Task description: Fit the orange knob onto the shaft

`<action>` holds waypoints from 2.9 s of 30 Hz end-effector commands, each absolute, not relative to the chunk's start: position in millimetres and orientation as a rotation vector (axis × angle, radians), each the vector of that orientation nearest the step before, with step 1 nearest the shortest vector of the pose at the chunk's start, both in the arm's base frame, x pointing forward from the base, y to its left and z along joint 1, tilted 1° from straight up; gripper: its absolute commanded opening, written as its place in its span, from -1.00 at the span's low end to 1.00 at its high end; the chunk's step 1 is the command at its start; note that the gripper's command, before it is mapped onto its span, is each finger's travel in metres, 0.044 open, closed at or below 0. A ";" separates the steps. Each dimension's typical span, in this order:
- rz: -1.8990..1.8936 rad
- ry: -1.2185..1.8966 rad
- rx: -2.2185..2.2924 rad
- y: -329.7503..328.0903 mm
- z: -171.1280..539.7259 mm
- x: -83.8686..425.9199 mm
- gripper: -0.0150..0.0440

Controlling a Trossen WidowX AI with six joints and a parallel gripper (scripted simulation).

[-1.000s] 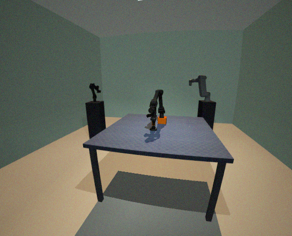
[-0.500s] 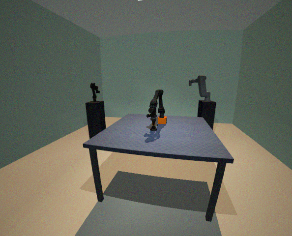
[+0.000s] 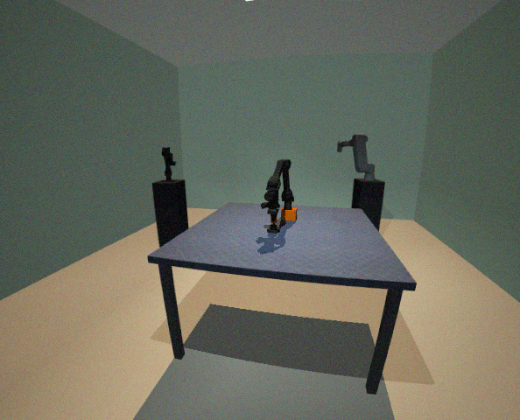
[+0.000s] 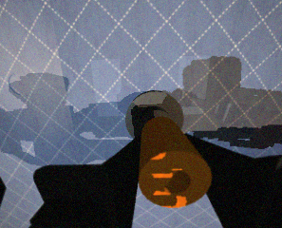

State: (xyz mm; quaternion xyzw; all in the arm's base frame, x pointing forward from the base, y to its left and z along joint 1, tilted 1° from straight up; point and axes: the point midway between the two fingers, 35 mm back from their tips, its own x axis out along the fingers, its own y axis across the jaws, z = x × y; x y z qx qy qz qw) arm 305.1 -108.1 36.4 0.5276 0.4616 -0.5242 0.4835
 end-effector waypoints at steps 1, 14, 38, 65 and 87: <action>-1.306 1.093 1.323 -108.2 40.7 305.5 -0.49; -1.306 1.093 1.323 -110.2 38.3 310.9 -0.49; -1.343 1.065 1.362 -108.8 39.6 307.3 -0.49; -1.343 1.065 1.362 -108.5 38.2 307.0 -0.49; -1.379 1.036 1.400 -110.3 35.0 311.7 -0.49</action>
